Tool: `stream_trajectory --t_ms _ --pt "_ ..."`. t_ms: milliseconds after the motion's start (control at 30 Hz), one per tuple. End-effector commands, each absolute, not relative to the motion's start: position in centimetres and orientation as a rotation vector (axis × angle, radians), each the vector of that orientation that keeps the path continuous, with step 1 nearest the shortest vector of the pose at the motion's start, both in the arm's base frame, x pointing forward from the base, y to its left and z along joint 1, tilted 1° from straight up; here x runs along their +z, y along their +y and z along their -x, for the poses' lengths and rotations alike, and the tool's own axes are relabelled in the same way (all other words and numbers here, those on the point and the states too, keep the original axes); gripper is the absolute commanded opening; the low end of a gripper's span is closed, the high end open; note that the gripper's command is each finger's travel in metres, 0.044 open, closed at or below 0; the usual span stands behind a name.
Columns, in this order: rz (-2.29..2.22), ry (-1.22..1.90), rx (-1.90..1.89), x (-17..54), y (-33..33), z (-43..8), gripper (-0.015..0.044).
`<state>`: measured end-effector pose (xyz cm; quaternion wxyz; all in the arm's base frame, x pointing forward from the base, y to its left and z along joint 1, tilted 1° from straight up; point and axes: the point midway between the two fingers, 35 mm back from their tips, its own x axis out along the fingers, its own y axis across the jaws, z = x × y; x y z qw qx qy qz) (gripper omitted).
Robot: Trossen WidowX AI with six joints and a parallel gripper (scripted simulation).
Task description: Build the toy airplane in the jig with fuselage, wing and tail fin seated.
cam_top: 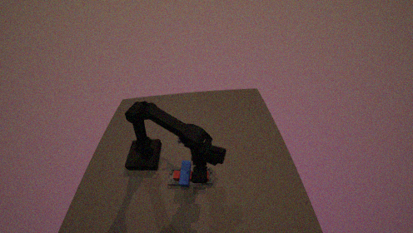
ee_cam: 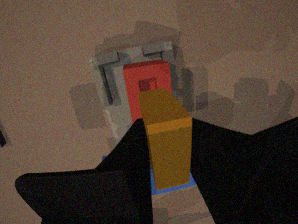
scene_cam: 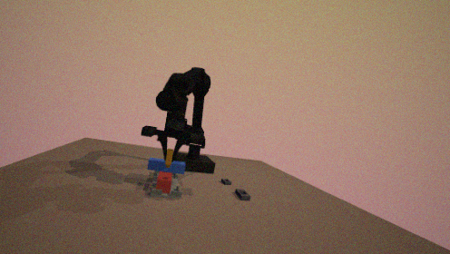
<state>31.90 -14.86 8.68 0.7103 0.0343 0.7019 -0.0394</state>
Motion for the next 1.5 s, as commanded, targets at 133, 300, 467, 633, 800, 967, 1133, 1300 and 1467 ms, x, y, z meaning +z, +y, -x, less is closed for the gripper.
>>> stream_trajectory --t_ms 133,300,467,633,800,967,1133,1300,1467 --pt "-0.067 1.559 -0.087 8.6 -15.2 -32.0 0.0065" --pt "-0.067 1.559 -0.087 8.5 -15.2 -32.0 0.0065" --pt "-0.067 1.559 -0.087 8.5 -15.2 -32.0 0.0065" --pt "-0.067 1.559 -0.087 8.5 -15.4 -32.0 0.0065" --pt "-0.067 1.559 -0.087 8.0 -15.4 -32.1 0.0065" --pt "-0.067 1.559 -0.087 7.2 -15.4 -32.1 0.0065" --pt "-0.067 1.559 -0.087 6.3 -15.4 -32.1 0.0065" --pt "-0.067 1.559 -0.087 5.5 -15.4 -32.1 0.0065" --pt "-0.067 1.559 -0.087 4.7 -15.4 -32.1 0.0065"
